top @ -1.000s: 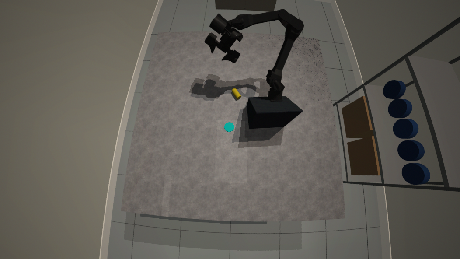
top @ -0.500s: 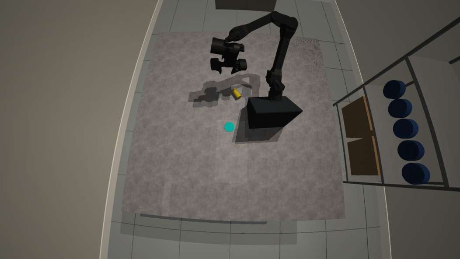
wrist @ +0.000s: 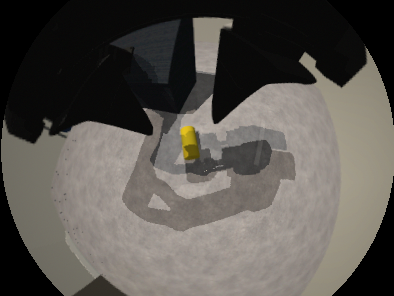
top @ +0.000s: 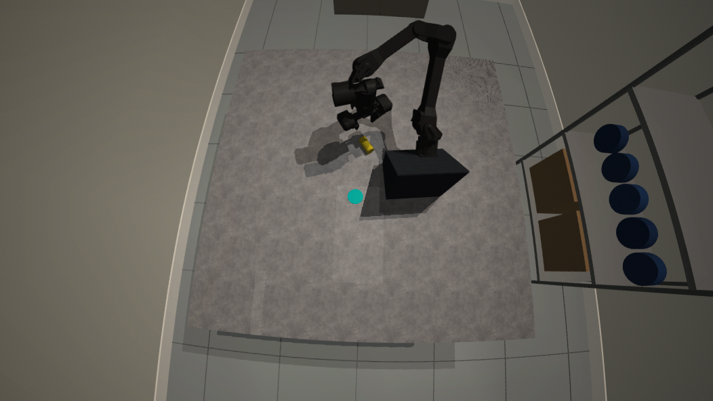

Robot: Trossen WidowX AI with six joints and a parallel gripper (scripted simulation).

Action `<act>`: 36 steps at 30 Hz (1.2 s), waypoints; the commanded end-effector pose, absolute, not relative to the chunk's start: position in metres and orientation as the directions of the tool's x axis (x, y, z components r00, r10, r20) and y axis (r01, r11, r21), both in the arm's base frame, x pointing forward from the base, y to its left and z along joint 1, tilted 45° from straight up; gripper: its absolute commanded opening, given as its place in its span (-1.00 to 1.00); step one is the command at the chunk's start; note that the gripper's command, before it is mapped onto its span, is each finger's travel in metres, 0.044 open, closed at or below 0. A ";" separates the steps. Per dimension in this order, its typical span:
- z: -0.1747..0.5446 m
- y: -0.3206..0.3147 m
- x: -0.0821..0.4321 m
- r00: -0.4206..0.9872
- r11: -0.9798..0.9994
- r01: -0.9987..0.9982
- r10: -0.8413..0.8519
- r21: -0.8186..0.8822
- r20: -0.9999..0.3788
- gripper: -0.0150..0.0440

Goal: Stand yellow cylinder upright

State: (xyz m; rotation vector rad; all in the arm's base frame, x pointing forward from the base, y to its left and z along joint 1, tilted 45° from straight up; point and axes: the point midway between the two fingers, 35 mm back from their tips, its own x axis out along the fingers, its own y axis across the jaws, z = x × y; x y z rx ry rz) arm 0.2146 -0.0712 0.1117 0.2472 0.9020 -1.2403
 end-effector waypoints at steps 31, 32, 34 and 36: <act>0.032 -0.149 0.215 0.030 0.355 0.878 -0.710 -0.321 -0.704 -0.14; 0.032 -0.149 0.215 0.030 0.355 0.878 -0.710 -0.321 -0.704 -0.14; 0.032 -0.149 0.215 0.030 0.355 0.878 -0.710 -0.321 -0.704 -0.14; 0.033 -0.147 0.216 0.031 0.356 0.878 -0.709 -0.320 -0.704 -0.14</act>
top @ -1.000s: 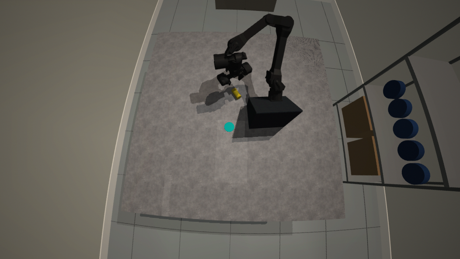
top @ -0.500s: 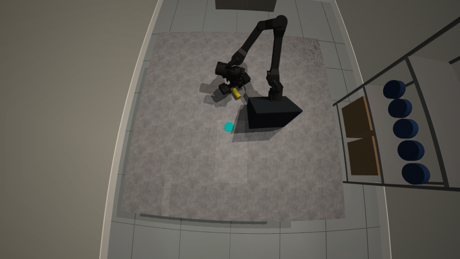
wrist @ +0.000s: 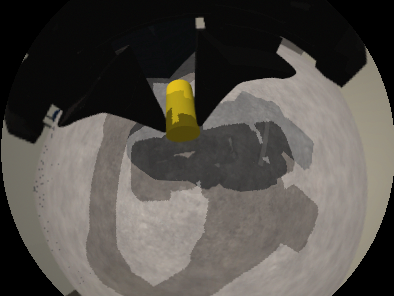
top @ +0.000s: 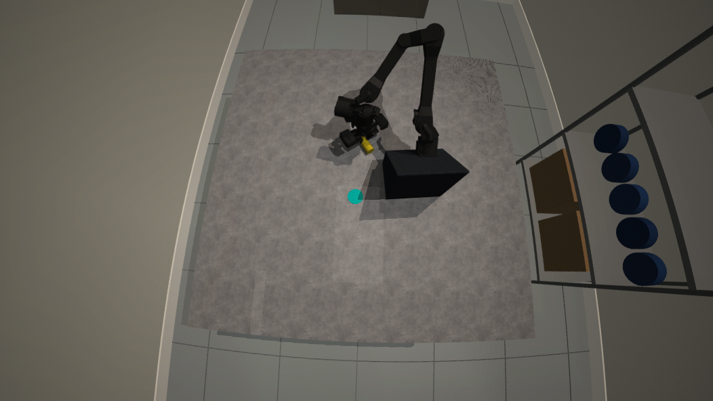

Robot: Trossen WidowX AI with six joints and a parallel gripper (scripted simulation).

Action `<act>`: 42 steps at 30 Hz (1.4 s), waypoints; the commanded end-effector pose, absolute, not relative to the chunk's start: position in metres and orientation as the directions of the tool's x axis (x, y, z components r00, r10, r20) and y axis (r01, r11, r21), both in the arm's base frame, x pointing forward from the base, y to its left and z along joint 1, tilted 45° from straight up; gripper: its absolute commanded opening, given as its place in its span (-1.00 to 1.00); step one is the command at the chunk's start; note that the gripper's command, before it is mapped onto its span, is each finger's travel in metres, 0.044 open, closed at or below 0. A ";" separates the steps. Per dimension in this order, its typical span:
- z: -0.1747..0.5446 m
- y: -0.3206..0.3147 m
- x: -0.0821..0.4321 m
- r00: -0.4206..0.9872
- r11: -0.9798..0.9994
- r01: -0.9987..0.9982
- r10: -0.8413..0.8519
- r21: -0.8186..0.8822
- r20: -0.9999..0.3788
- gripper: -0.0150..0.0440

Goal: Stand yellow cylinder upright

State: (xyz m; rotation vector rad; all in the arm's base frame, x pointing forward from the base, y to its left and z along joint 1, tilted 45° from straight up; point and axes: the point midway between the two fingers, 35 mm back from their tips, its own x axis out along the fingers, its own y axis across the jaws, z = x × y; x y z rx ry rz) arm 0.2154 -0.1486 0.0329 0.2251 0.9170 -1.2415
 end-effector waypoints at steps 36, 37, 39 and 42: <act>0.105 -0.073 0.214 0.030 0.358 0.878 -0.705 -0.319 -0.709 -0.14; 0.107 -0.071 0.213 0.030 0.357 0.878 -0.706 -0.319 -0.708 -0.14; 0.109 -0.070 0.212 0.030 0.357 0.878 -0.707 -0.319 -0.707 -0.14; 0.108 -0.069 0.213 0.030 0.368 0.869 -0.706 -0.330 -0.708 -0.14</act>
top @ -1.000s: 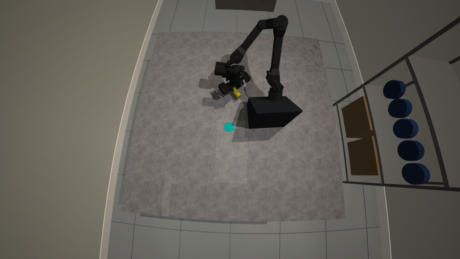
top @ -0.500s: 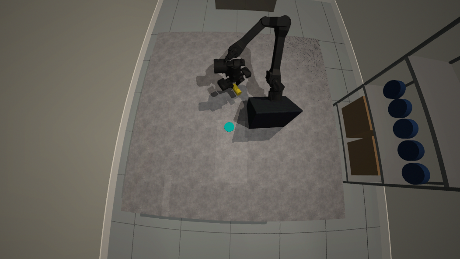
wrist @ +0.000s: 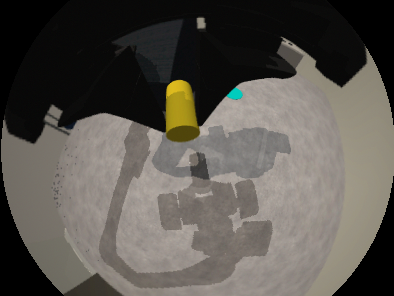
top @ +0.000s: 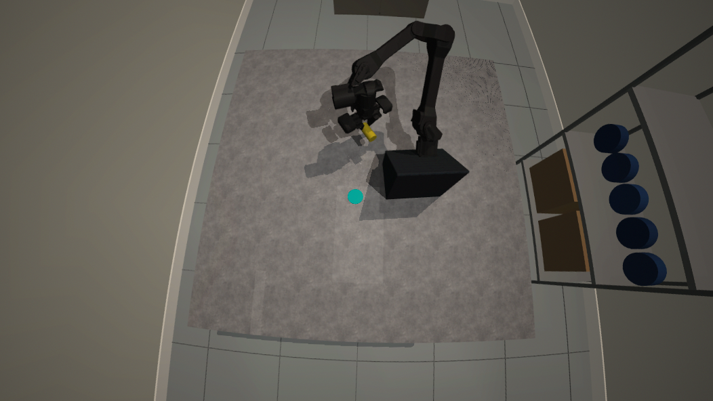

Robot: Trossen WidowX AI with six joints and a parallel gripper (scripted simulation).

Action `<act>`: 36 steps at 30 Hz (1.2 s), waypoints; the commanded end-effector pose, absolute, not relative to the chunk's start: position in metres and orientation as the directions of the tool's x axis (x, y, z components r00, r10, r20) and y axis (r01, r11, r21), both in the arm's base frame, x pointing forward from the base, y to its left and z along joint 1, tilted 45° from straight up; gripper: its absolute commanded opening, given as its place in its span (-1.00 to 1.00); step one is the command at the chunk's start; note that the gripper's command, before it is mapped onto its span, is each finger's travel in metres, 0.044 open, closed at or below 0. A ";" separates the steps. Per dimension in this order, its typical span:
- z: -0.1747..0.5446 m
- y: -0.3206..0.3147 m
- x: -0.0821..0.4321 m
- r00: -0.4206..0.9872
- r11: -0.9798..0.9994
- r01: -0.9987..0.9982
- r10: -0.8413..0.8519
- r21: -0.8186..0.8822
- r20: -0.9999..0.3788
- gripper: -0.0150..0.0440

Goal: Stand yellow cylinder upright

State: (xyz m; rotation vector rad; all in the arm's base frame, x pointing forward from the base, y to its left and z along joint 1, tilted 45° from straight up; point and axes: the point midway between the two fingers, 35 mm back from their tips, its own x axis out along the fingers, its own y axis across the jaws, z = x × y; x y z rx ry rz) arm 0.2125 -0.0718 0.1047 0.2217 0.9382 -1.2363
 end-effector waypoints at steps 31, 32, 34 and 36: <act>0.074 -0.015 0.249 0.038 0.715 0.241 -0.683 -0.657 -0.729 -0.14; 0.073 -0.013 0.250 0.038 0.719 0.215 -0.683 -0.661 -0.730 -0.14; 0.070 -0.010 0.252 0.038 0.725 0.164 -0.682 -0.669 -0.731 -0.14; 0.067 -0.006 0.253 0.038 0.730 0.112 -0.681 -0.674 -0.731 -0.14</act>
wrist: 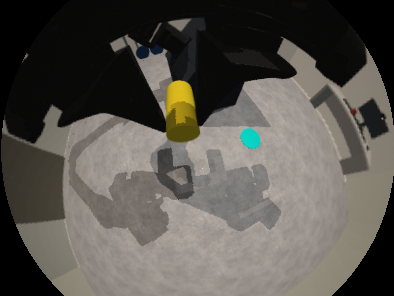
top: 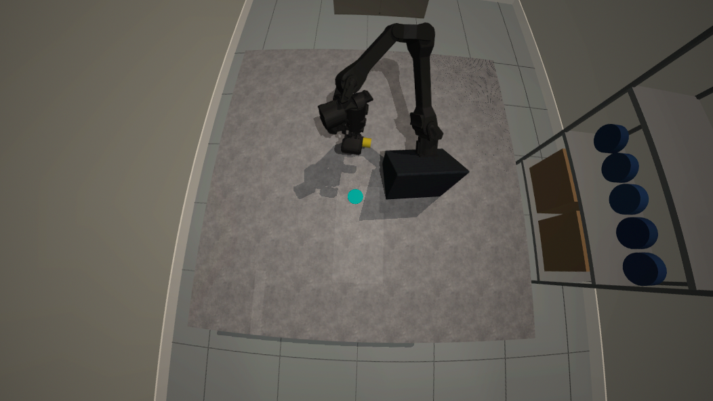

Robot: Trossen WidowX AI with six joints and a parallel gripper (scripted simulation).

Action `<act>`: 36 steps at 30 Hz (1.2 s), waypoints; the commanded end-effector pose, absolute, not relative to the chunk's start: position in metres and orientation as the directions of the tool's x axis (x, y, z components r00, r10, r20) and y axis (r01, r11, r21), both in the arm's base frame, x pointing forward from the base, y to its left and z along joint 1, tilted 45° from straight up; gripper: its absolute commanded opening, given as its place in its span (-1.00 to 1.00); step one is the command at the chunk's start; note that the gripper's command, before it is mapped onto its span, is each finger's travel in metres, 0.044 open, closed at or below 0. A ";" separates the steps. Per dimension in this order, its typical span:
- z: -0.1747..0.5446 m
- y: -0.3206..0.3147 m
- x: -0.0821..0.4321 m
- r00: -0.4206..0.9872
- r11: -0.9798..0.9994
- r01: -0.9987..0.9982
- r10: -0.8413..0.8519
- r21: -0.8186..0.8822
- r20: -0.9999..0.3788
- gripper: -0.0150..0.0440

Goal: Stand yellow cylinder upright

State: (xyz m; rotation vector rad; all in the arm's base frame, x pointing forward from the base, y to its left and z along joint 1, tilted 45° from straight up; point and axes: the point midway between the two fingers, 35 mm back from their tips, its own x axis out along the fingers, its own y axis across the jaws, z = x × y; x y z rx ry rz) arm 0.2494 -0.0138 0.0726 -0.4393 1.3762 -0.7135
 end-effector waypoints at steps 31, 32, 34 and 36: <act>0.019 0.055 0.266 0.035 0.547 -0.642 -0.680 -0.538 -0.732 -0.14; 0.017 0.057 0.266 0.035 0.534 -0.661 -0.680 -0.527 -0.732 -0.14; 0.013 0.061 0.266 0.034 0.507 -0.699 -0.681 -0.504 -0.732 -0.14; 0.010 0.064 0.266 0.034 0.478 -0.735 -0.682 -0.480 -0.731 -0.14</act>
